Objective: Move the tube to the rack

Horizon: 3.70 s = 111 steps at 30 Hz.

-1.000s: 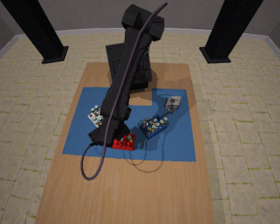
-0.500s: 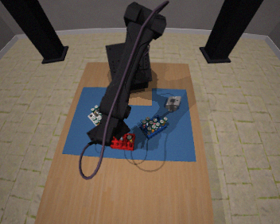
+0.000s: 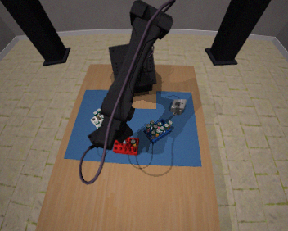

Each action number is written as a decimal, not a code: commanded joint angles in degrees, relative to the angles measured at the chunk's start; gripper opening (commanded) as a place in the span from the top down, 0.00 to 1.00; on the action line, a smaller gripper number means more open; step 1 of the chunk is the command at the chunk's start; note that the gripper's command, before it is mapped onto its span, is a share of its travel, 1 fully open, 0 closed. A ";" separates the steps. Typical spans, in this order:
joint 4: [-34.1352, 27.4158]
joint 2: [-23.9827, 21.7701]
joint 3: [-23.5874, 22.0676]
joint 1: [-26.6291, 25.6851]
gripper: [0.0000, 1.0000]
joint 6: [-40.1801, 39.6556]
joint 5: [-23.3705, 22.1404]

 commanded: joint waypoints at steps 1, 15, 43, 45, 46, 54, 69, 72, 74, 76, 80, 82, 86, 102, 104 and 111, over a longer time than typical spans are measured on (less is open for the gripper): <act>-2.04 -1.92 1.88 -1.28 1.00 -0.75 -0.54; -2.62 -4.67 -2.17 -2.13 1.00 -1.47 -0.93; -0.64 -12.77 -12.92 -4.60 1.00 -3.58 -2.65; -0.66 -13.40 -13.64 -4.84 1.00 -3.79 -2.81; -0.70 -13.72 -14.00 -4.97 1.00 -3.90 -2.89; -1.78 -16.46 -17.71 -7.38 1.00 -5.93 -4.36; -0.90 -15.97 -15.76 -7.39 1.00 -30.21 -3.77; -0.85 -16.04 -15.79 -7.28 1.00 -35.73 -3.61; -0.82 -16.08 -15.80 -7.23 1.00 -39.45 -3.54; -0.81 -16.10 -15.81 -7.20 1.00 -43.20 -3.49; -1.11 -17.69 -18.35 -6.72 1.00 -44.42 -4.01; -1.11 -17.69 -18.35 -6.72 1.00 -44.42 -4.01; -1.64 -20.43 -20.14 -3.07 1.00 -41.37 -1.68; -2.16 -30.29 -25.26 13.69 1.00 -28.18 9.02; -2.59 -31.37 -25.84 16.62 1.00 -26.08 10.95; -2.89 -34.59 -27.58 28.50 1.00 -17.63 18.79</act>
